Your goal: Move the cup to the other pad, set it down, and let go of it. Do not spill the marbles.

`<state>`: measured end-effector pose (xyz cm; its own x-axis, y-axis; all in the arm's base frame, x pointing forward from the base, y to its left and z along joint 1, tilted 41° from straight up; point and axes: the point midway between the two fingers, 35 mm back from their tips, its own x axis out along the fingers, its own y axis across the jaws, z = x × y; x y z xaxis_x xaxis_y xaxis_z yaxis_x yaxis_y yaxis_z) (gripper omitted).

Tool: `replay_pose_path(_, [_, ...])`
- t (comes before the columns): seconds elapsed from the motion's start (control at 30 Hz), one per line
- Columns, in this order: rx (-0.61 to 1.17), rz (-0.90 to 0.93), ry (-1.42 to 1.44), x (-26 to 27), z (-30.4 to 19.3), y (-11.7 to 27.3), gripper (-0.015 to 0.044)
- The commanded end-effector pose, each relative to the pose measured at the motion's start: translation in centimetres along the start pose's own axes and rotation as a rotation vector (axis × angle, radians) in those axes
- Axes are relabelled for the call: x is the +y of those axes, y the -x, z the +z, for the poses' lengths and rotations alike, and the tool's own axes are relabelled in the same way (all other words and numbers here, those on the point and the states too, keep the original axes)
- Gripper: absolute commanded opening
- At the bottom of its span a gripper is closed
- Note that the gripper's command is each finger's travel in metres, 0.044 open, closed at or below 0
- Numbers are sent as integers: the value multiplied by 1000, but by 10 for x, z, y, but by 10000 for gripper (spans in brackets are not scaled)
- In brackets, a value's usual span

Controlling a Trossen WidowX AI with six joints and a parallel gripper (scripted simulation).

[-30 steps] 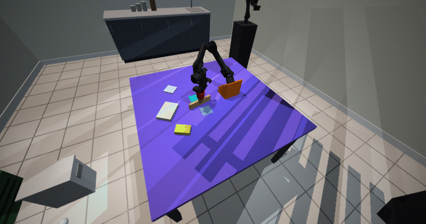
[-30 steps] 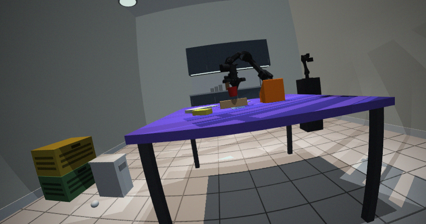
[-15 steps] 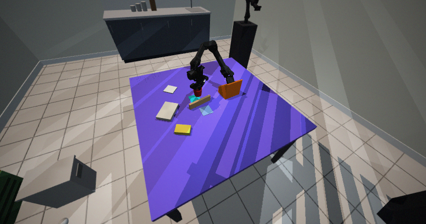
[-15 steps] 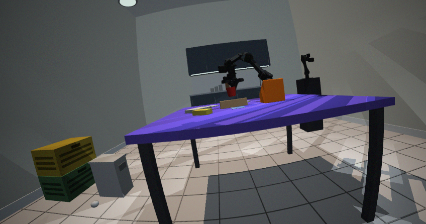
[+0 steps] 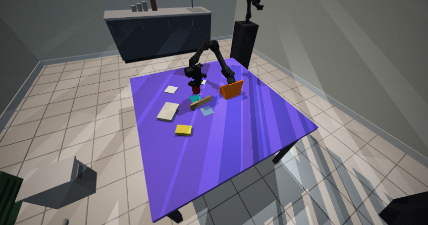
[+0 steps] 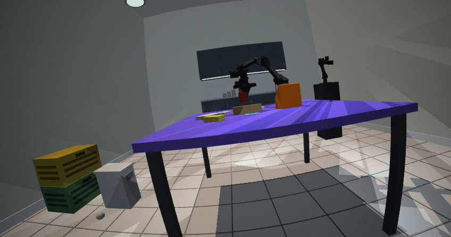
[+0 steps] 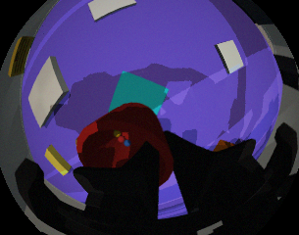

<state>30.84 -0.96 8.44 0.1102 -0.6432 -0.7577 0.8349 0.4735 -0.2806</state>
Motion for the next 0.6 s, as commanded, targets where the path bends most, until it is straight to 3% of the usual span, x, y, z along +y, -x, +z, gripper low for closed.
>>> replay_pose_path(0.0, [-7,6,-6,-3,11,3,0])
replay_pose_path(0.57, [-8,6,-6,-2,11,-19,0])
